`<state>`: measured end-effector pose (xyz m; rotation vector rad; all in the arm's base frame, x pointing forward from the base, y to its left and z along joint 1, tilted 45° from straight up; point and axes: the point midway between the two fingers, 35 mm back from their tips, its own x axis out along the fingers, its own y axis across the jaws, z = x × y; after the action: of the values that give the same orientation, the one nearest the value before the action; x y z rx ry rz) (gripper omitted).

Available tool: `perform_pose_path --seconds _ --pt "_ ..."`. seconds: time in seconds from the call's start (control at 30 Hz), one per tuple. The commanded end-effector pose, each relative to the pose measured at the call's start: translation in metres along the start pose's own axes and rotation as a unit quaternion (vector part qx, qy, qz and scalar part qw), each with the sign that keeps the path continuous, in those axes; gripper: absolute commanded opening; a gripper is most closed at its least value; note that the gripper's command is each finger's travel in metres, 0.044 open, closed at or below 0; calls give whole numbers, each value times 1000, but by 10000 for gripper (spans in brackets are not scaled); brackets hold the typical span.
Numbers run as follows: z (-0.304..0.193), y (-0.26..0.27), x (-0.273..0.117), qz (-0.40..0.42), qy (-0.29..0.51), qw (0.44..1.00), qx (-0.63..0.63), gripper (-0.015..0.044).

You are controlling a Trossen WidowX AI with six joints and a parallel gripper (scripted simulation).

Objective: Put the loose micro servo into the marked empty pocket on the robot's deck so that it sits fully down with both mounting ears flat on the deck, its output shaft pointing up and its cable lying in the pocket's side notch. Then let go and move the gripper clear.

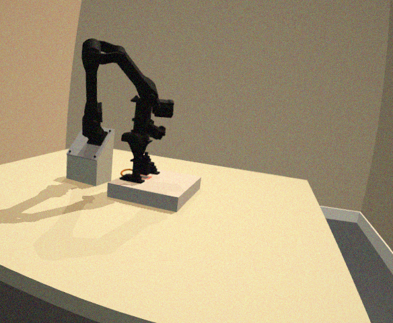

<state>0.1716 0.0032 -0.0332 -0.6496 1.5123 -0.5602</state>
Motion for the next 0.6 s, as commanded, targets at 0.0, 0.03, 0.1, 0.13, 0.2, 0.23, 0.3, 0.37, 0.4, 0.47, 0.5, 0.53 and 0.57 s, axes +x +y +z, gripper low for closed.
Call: perform_pose_path --seconds 0.0,0.03,0.1,0.13,0.2,0.23,0.3,0.37,0.4,0.47,0.5,0.53,0.57 --pt "1 -1 1 -2 -3 1000 -2 0" --pt "1 -1 1 -2 -3 1000 -2 0" --pt "1 -1 1 -2 -3 1000 -2 0" --pt "1 -1 1 -2 -3 1000 -2 0" --pt "2 -2 1 -2 -3 1000 -2 0" --pt "2 -2 1 -2 -3 1000 -2 0" --pt "2 -2 1 -2 -3 1000 -2 0" --pt "2 -2 1 -2 -3 1000 -2 0" --pt "2 -2 1 -2 -3 1000 -2 0" --pt "2 -2 1 -3 -3 1000 -2 0" --pt "2 -2 2 -3 -3 1000 -2 0" --pt "2 -2 3 -3 -3 1000 -2 0" --pt "2 -2 4 -3 -3 1000 -2 0"
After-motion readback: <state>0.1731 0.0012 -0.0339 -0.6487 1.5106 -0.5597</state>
